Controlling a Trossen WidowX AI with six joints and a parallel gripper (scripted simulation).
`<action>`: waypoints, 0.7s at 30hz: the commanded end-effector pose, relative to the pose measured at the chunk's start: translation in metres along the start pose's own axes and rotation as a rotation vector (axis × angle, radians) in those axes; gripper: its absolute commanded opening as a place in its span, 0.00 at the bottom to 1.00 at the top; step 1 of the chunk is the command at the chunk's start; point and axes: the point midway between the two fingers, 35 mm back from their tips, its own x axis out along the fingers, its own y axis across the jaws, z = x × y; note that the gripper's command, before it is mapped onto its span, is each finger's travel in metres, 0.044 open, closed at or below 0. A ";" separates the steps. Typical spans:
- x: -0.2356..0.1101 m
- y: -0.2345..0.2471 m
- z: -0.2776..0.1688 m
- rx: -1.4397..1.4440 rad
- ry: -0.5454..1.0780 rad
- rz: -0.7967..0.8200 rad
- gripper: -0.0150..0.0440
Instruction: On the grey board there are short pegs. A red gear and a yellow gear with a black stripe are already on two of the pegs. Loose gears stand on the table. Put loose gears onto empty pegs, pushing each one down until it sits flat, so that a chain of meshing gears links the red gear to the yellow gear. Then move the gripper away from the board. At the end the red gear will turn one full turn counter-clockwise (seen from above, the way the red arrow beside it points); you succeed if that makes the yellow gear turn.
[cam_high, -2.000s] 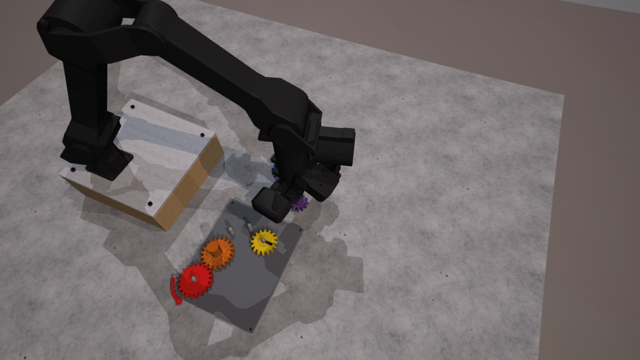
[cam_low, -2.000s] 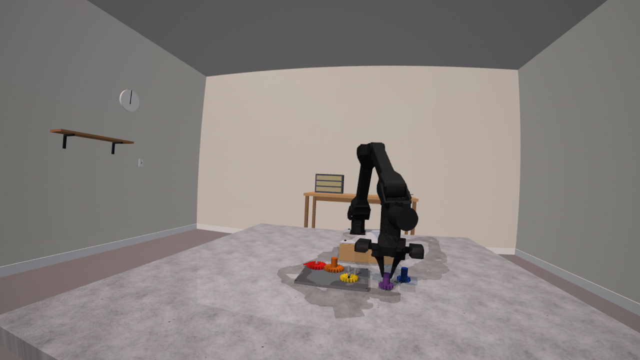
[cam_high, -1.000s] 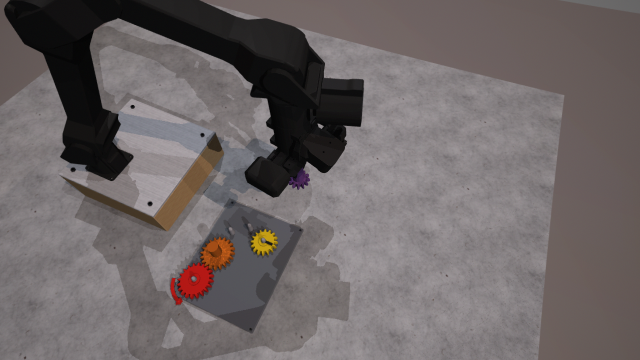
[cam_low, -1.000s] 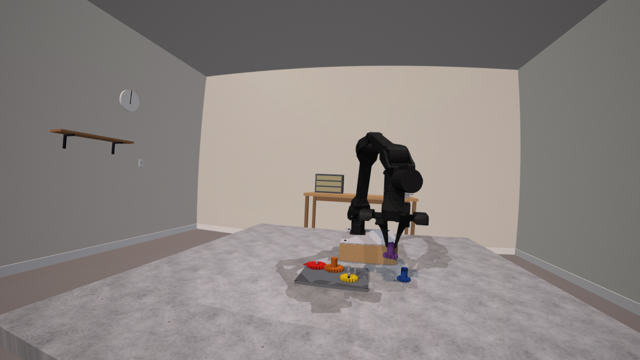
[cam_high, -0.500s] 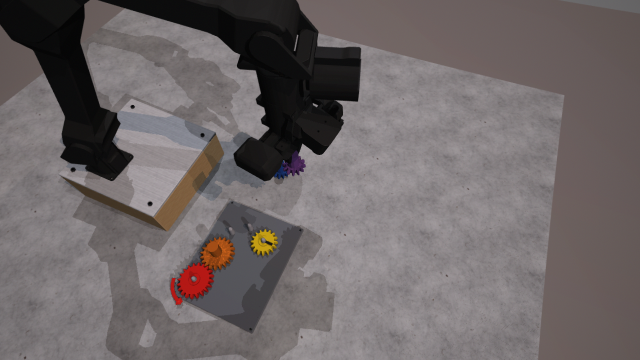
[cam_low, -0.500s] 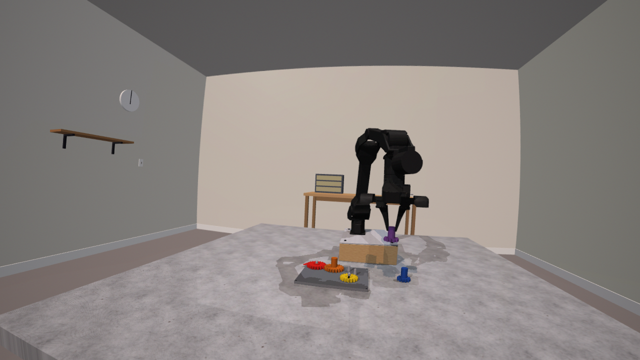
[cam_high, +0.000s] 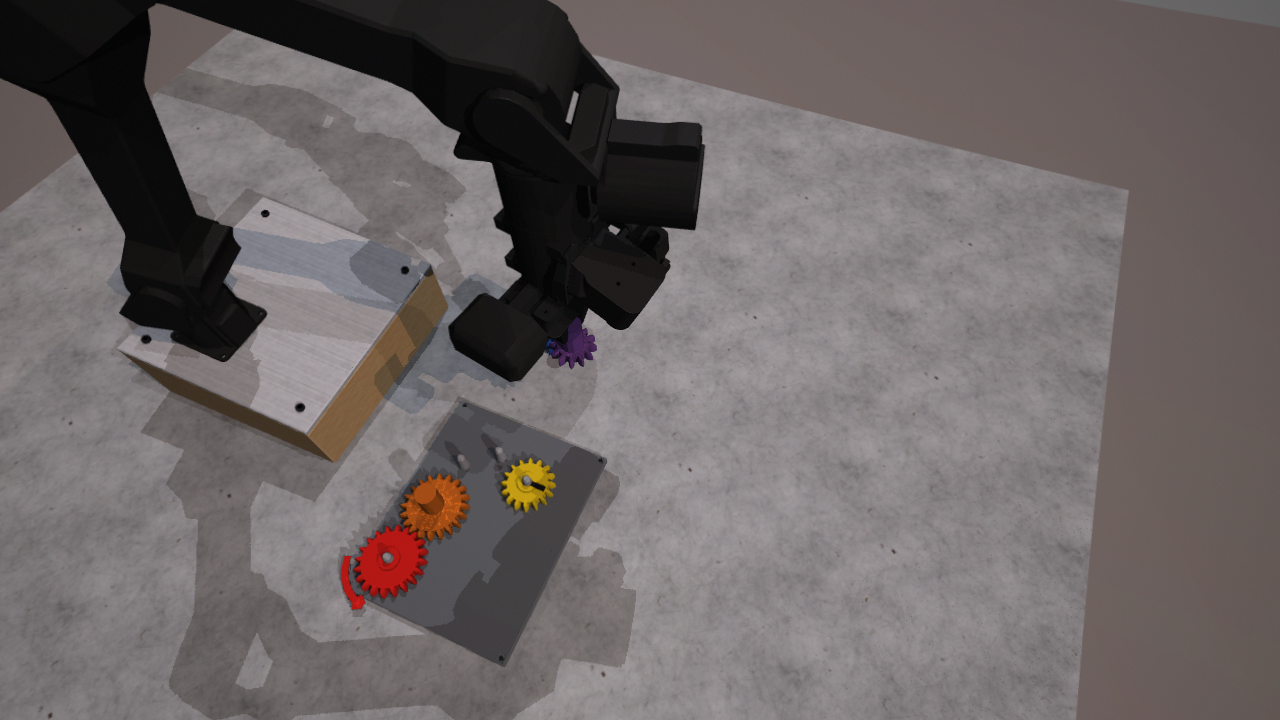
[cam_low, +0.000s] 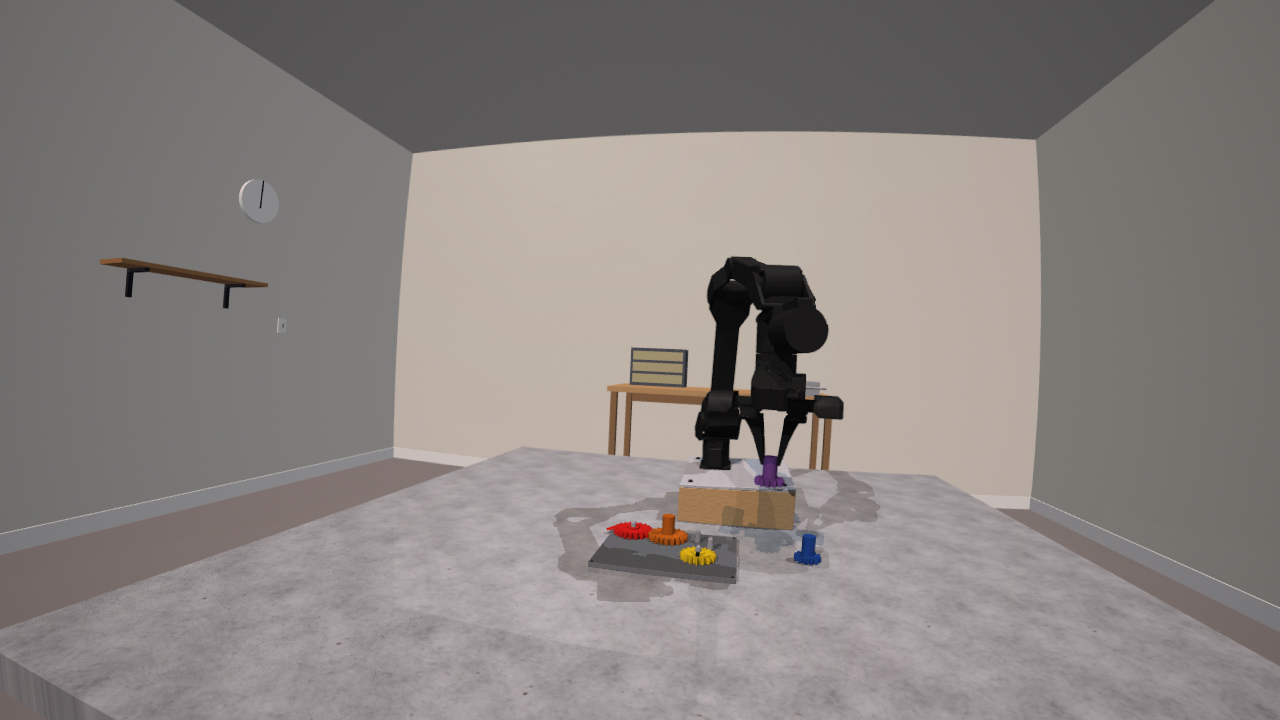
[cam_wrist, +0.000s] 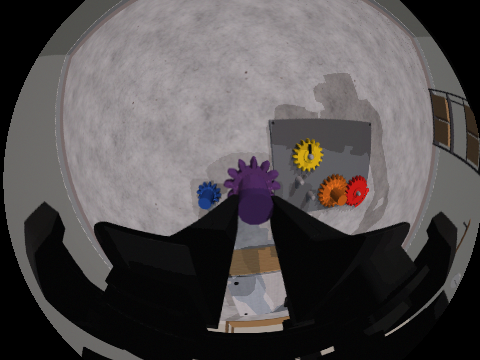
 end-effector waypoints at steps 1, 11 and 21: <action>0.002 -0.006 -0.001 -0.004 -0.007 -0.002 0.25; 0.010 -0.019 -0.004 -0.010 -0.009 -0.004 0.25; 0.019 -0.033 -0.009 -0.010 -0.008 -0.005 0.25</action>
